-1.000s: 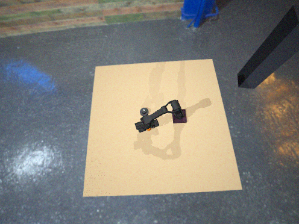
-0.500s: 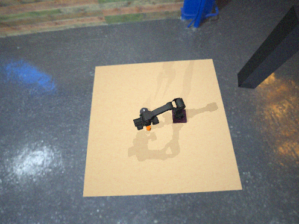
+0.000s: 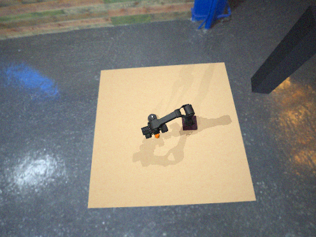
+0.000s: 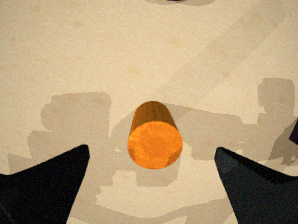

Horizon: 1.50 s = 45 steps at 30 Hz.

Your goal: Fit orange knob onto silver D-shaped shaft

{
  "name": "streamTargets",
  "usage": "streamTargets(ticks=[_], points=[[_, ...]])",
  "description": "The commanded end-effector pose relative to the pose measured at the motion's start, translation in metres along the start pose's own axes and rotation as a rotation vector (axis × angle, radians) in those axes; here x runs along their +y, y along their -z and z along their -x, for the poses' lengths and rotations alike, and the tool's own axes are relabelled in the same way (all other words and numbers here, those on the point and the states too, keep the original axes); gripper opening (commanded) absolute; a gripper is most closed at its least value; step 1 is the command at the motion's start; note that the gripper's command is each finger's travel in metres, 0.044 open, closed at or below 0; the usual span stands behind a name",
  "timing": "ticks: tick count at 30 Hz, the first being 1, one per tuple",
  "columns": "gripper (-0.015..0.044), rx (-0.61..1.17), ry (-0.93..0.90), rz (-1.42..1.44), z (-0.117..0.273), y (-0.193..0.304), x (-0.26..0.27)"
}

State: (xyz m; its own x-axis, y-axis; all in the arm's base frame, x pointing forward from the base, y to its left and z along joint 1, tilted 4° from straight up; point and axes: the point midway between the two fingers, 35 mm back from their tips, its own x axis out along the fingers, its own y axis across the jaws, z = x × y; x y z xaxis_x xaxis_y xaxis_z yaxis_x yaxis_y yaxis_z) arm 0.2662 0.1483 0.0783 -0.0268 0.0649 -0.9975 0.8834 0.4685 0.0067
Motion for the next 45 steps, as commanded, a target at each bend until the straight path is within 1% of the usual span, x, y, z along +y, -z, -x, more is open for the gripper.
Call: streamTargets(ticks=[1,37,45], points=[[0.0440,0.004,0.001,-0.004,-0.007,0.001,0.000],[0.0440,0.005,0.001,-0.004,-0.061,0.001,-0.002],[0.0230,0.005,0.001,-0.004,-0.061,0.001,-0.002]])
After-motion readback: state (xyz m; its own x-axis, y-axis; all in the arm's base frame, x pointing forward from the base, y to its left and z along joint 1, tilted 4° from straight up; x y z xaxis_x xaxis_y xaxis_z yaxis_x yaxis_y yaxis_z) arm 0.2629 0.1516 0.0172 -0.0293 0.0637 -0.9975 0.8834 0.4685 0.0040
